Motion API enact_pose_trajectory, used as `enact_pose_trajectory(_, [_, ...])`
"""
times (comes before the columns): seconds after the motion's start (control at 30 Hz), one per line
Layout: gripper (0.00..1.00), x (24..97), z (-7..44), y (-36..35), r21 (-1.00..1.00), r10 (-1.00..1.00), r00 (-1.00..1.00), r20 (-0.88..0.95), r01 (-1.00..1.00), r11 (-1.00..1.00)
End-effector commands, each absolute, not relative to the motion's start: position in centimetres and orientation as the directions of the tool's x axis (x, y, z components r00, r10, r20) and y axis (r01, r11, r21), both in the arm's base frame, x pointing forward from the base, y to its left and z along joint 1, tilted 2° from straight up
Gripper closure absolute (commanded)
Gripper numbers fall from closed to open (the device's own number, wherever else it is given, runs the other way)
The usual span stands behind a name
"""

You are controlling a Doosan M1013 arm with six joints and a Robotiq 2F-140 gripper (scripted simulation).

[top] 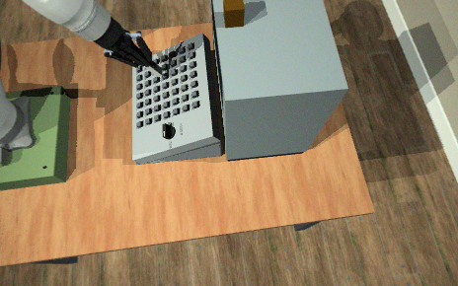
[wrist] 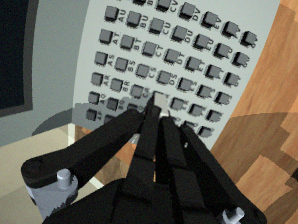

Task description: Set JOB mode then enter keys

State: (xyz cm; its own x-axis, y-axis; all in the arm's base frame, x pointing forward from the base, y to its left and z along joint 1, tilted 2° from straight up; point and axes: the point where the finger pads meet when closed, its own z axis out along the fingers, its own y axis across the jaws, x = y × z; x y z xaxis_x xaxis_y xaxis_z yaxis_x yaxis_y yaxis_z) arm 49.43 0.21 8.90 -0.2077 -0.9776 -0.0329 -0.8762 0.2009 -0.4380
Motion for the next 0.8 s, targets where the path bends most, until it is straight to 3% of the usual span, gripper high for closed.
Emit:
enact_pose_trajectory(0.0, [1.00,49.65,8.49,0.18,-0.438,-0.978,-0.208,-0.033,-0.876,0.201])
enact_pose_trajectory(0.77, [1.00,49.91,7.95,0.15,-0.438,-0.978,-0.208,-0.033,-0.876,0.201])
